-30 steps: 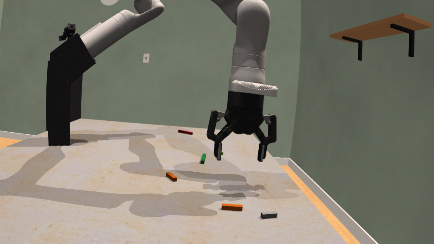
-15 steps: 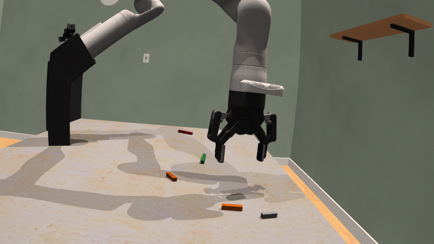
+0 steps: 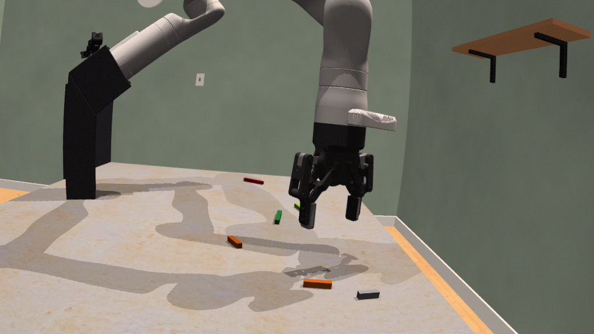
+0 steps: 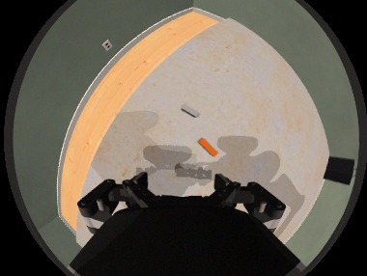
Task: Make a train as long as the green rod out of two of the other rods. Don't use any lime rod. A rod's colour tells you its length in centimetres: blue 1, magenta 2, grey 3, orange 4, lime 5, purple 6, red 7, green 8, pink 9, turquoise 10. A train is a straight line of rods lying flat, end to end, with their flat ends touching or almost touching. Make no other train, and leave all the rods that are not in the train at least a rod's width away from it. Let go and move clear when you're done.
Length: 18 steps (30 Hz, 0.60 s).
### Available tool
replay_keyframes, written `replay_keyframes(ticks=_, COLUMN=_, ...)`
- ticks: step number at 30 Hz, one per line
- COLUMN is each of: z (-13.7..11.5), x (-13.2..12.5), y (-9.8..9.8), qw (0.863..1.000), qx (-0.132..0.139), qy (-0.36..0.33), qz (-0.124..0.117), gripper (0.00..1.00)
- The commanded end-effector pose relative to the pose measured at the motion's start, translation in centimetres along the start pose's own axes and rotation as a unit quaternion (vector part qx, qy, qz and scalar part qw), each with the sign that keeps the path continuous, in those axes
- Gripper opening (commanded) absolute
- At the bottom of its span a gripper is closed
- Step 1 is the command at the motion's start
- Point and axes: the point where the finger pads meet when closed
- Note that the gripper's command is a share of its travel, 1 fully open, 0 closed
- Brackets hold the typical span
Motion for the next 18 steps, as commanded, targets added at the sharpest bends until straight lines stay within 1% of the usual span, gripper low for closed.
replay_keyframes(ticks=1, z=-0.4, x=0.6, y=0.0, qw=1.000, qx=0.000, qy=0.026, qz=-0.002, gripper=1.00)
replay_keyframes(ticks=6, z=-1.0, x=1.4, y=0.1, qw=0.995, qx=0.000, qy=0.100, qz=-0.002, gripper=1.00)
replay_keyframes(ticks=8, z=-1.0, x=1.4, y=0.1, qw=0.995, qx=0.000, qy=0.100, qz=-0.002, gripper=1.00)
replay_keyframes(ticks=9, z=-1.1, x=1.6, y=0.1, qw=0.993, qx=0.000, qy=0.115, qz=-0.002, gripper=1.00)
replay_keyframes(ticks=13, z=-1.6, x=2.3, y=0.2, qw=0.985, qx=0.000, qy=0.171, qz=-0.002, gripper=1.00)
replay_keyframes(ticks=18, z=-2.0, x=3.0, y=0.2, qw=0.972, qx=-0.001, qy=0.236, qz=-0.002, gripper=1.00)
Point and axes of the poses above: the point where the finger pads meet when closed, its own y axis back along the fingers, its own x axis across the jaws, z = x × y, and after that the axes turned 7 degrees about y, right-handed
